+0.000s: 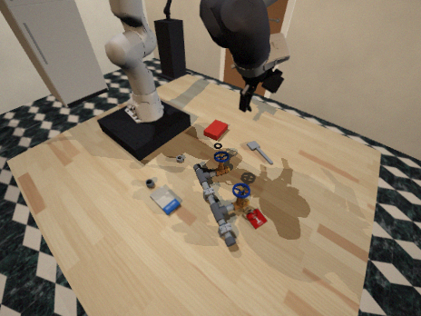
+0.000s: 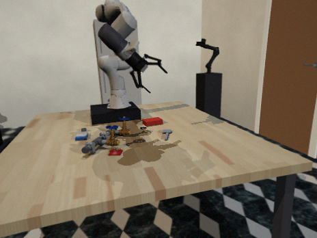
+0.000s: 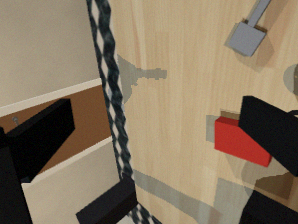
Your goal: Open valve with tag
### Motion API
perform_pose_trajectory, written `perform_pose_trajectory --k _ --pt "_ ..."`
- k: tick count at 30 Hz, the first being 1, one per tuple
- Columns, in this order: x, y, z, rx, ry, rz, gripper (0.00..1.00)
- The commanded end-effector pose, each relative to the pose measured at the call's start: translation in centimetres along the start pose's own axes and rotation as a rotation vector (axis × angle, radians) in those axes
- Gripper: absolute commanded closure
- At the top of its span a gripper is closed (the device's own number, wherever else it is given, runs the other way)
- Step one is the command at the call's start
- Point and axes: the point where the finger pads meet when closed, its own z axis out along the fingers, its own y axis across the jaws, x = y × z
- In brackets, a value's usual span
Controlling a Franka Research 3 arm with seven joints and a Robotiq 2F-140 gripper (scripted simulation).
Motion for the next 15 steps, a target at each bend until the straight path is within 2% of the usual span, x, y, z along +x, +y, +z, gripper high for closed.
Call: perform_pose_trajectory --k 1,10,12,13,15 --pt "4.5 5.1 -1.8 -0.144 0.030 0.031 0.00" --pt "13.6 16.1 -8.4 -0.454 0.098 0.032 0.00" --pt "13.6 16.1 -8.4 -0.454 0.098 0.032 0.00" --pt "15.1 18.1 -9.8 -0.515 0.108 0.030 0.00" --pt "17.0 20.7 -11.7 -0.598 0.120 0.025 0.00"
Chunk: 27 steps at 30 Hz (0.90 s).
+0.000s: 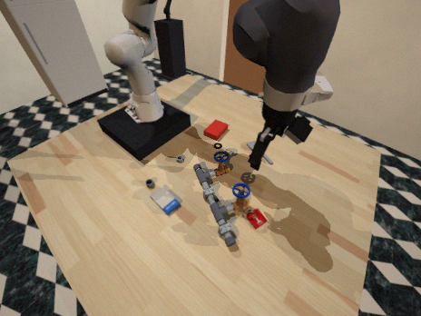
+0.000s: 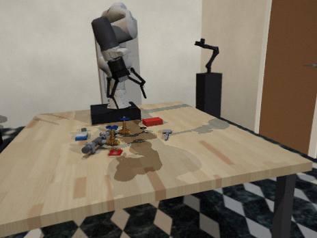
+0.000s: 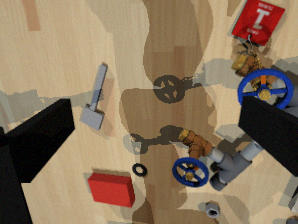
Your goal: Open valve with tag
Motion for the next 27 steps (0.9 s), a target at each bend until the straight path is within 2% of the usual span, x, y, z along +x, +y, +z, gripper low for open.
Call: perform_pose_trajectory --k 1,5,8,27 --pt "3.7 5.3 0.0 -0.142 0.015 0.010 0.00" --pt "6.6 9.6 -0.5 -0.268 0.033 -0.005 0.00" --pt "7.5 10.9 -0.6 -0.306 0.039 -0.011 0.00" --pt "7.6 11.0 -0.7 -0.311 0.039 -0.012 0.00"
